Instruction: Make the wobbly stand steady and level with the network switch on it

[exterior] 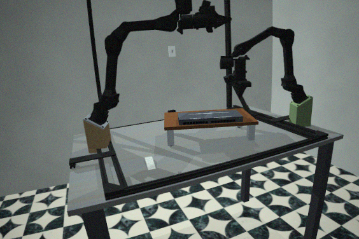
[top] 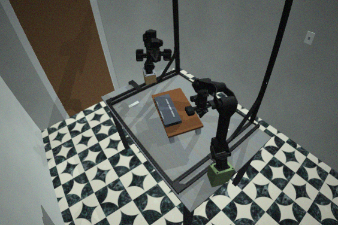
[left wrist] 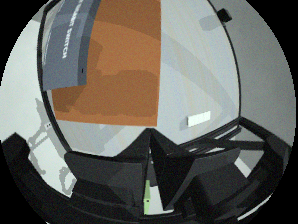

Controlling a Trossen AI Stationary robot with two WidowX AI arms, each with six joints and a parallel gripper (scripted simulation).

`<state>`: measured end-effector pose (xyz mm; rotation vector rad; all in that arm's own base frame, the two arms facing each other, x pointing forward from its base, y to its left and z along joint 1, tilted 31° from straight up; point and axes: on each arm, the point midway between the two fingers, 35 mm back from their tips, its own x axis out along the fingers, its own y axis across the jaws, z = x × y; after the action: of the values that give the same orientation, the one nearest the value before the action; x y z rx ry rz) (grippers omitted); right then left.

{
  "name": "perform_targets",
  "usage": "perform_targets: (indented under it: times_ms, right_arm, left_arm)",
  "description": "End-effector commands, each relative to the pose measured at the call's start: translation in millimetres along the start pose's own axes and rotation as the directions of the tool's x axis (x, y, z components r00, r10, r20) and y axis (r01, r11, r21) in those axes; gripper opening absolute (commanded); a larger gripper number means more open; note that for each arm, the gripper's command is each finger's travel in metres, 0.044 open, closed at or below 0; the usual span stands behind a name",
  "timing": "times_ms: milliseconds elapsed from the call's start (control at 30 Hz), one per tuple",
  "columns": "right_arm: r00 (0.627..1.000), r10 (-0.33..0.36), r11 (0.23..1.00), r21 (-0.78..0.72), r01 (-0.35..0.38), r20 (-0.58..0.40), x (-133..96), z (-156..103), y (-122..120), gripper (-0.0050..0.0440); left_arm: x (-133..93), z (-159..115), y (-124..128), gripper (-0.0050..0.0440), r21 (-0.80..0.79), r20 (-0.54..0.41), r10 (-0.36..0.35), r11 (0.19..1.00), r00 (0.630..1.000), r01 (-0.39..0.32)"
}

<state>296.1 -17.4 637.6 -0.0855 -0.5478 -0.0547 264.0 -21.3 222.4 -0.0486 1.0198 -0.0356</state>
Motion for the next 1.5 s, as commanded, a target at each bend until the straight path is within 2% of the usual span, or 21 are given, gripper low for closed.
perform_targets:
  times_ms: [0, 167, 333, 533, 567, 700, 900, 1100, 1133, 1233, 1467]
  right_arm:
    - [0.999, 0.003, 1.000, -0.001, -0.003, -0.032, 0, -9, 1, 0.0000]
    - [0.964, 0.025, 1.000, -0.001, -0.027, -0.266, -10, -77, 6, 0.0000]
    - [0.873, 0.049, 0.999, 0.006, -0.052, -0.485, -32, -143, 12, 0.0000]
    - [0.873, 0.049, 0.999, 0.006, -0.052, -0.485, -32, -143, 12, 0.0000]
    - [0.857, 0.049, 0.999, 0.012, -0.049, -0.514, -31, -154, 12, 0.0000]
    - [0.748, 0.067, 0.997, 0.024, -0.069, -0.660, -59, -199, 17, 0.0000]
    - [0.541, 0.095, 0.994, 0.051, -0.095, -0.836, -112, -258, 23, 0.0000]
    - [0.541, 0.095, 0.994, 0.051, -0.095, -0.836, -112, -258, 23, 0.0000]
    - [0.511, 0.095, 0.994, 0.056, -0.090, -0.854, -114, -267, 24, 0.0000]
    - [0.393, 0.108, 0.992, 0.074, -0.101, -0.913, -146, -289, 27, 0.0000]
    - [0.096, 0.136, 0.986, 0.124, -0.115, -0.986, -227, -327, 34, 0.0000]
  left_arm:
    - [0, 0, 0, 0.0000, 0.000, 0.000, 0.000, 1.000, 1.000, 0.000]
    - [0, 0, 0, 0.0000, 0.000, 0.000, 0.000, 1.000, 1.000, 0.000]
    - [0, 0, 0, 0.0000, 0.000, 0.000, 0.000, 1.000, 1.000, 0.000]
    - [0, 0, 0, 0.0000, 0.000, 0.000, 0.000, 1.000, 1.000, 0.000]
    - [0, 0, 0, 0.0000, 0.000, 0.000, 0.000, 1.000, 1.000, 0.000]
    - [0, 0, 0, 0.0000, 0.000, 0.000, 0.000, 1.000, 1.000, 0.000]
    - [0, 0, 0, 0.0000, 0.000, 0.000, 0.000, 1.000, 1.000, 0.000]
    - [0, 0, 0, 0.0000, 0.000, 0.000, 0.000, 1.000, 1.000, 0.000]
    - [0, 0, 0, 0.0000, 0.000, 0.000, 0.000, 1.000, 1.000, 0.000]
    - [0, 0, 0, 0.0000, 0.000, 0.000, 0.000, 1.000, 1.000, 0.000]
    - [0, 0, 0, 0.0000, 0.000, 0.000, 0.000, 1.000, 1.000, 0.000]
